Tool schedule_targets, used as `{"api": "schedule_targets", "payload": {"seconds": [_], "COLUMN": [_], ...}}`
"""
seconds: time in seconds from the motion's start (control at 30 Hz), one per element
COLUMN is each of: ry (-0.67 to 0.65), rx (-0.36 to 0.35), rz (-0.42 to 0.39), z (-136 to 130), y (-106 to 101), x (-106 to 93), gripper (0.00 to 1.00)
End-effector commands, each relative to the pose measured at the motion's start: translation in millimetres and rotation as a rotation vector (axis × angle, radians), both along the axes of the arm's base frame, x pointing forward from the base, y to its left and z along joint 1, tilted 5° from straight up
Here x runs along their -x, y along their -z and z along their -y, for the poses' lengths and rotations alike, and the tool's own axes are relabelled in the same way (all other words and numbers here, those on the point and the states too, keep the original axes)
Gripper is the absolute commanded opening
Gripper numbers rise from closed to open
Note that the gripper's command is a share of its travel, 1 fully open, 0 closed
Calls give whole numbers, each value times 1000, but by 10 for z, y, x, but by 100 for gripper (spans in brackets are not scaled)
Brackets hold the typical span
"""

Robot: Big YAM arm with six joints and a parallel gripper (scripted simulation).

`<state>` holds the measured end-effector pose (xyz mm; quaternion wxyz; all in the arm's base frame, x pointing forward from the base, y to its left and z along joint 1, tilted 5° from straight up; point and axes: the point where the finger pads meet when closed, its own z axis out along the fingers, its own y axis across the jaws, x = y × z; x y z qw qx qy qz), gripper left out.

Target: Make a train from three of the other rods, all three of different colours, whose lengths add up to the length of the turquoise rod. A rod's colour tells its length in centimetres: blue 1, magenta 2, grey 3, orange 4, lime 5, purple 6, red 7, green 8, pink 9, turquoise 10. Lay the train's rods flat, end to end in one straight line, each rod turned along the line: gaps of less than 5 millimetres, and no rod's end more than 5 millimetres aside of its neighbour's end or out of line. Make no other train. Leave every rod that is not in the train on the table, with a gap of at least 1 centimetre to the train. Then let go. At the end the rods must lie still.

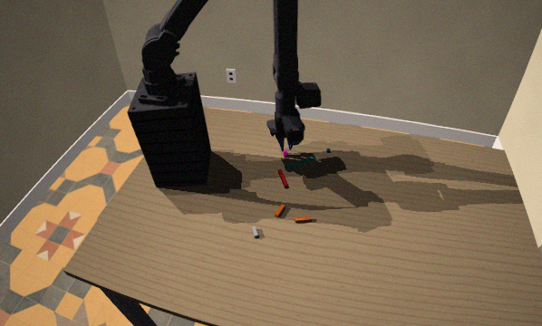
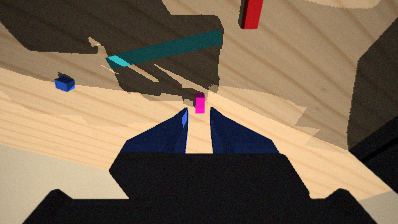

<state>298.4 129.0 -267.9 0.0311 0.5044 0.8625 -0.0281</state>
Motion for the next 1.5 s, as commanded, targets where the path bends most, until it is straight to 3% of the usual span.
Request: {"api": "schedule_targets", "payload": {"seconds": [0.0, 1.47], "ry": [9, 4], "rx": [0, 3], "rz": [5, -1], "z": [19, 22], "y": [57, 57], "x": [14, 65], "gripper": [23, 23]}}
